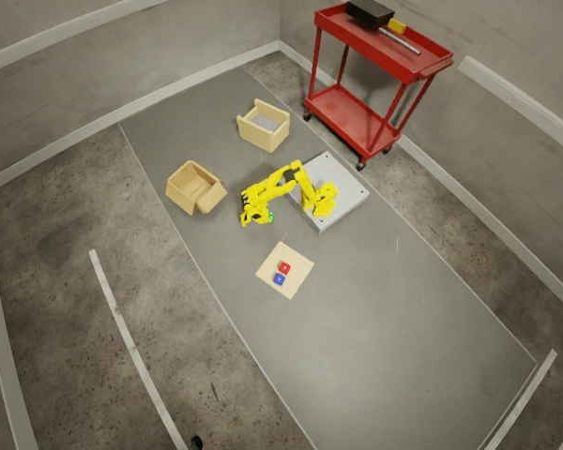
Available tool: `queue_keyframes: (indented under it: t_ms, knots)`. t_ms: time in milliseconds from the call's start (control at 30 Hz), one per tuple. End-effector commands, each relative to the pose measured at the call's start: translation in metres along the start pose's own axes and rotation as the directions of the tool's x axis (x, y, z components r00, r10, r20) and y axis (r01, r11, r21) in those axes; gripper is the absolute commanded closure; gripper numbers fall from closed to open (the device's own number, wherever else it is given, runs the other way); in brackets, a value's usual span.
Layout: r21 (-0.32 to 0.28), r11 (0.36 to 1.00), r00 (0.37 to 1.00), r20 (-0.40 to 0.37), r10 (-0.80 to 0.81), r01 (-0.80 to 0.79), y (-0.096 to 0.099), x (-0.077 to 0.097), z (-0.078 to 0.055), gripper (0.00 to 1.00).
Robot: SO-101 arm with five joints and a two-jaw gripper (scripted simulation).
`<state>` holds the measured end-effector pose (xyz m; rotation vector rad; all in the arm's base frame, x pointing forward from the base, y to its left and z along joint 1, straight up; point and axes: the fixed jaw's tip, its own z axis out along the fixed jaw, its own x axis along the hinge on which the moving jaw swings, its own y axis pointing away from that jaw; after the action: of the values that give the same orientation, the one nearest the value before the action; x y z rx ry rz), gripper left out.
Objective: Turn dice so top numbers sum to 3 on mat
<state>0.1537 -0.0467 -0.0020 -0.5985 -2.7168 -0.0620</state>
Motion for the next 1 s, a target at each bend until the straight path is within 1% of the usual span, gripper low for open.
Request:
queue_keyframes:
  t_ms: [0,667,967]
  knots:
    - [0.010,1.000,1.000,-0.017,0.004,-0.004,0.0046,-0.0020,0.0016,0.65]
    - [0.010,1.000,1.000,-0.017,0.004,-0.004,0.0046,-0.0021,0.0018,0.65]
    - [0.010,1.000,1.000,-0.017,0.004,-0.004,0.0048,-0.0039,0.0057,0.65]
